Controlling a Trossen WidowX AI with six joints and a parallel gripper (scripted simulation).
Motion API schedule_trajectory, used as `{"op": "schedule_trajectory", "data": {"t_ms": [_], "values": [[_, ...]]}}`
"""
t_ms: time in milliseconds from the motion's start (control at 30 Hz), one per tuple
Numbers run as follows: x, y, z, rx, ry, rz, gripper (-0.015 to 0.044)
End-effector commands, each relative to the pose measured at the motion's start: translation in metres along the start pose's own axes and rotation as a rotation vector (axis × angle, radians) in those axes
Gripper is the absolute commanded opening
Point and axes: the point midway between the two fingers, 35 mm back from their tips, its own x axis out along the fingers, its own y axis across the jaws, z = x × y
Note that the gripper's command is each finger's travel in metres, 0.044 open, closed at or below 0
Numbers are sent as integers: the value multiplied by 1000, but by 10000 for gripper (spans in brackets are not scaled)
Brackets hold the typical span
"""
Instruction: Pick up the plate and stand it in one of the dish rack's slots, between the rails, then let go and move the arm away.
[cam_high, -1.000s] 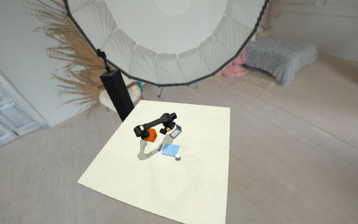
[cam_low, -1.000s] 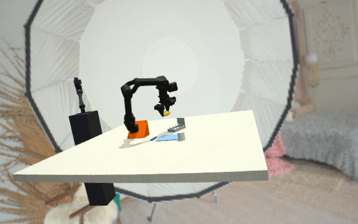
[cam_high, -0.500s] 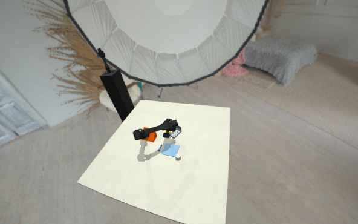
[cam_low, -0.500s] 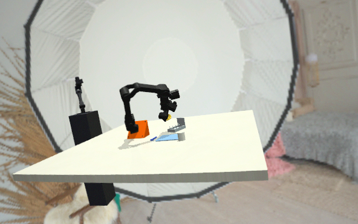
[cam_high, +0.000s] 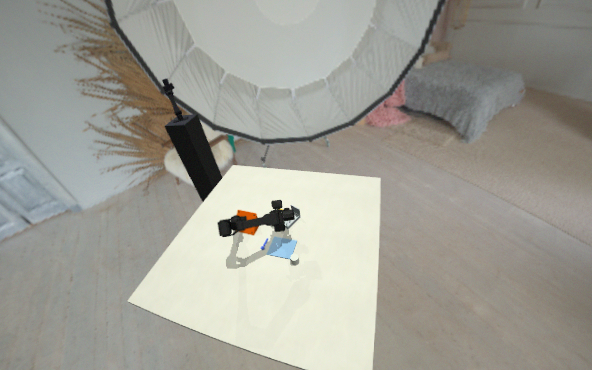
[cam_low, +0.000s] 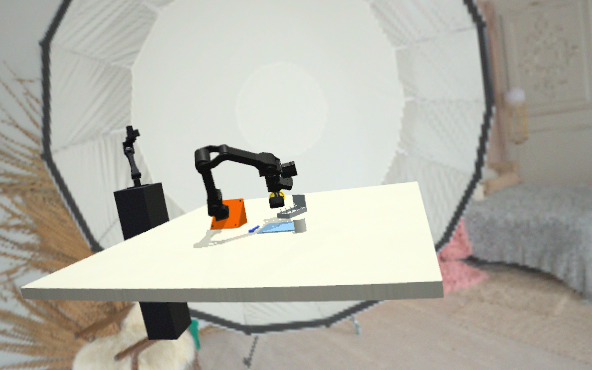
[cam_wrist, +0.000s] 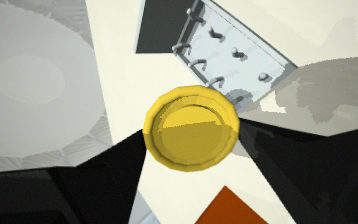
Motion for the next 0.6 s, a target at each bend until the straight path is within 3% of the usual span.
{"op": "schedule_trajectory", "data": {"t_ms": [0, 567], "values": [[3, -3, 2, -99, -56, 79, 0], [13, -18, 4, -445, -316, 250, 0]]}}
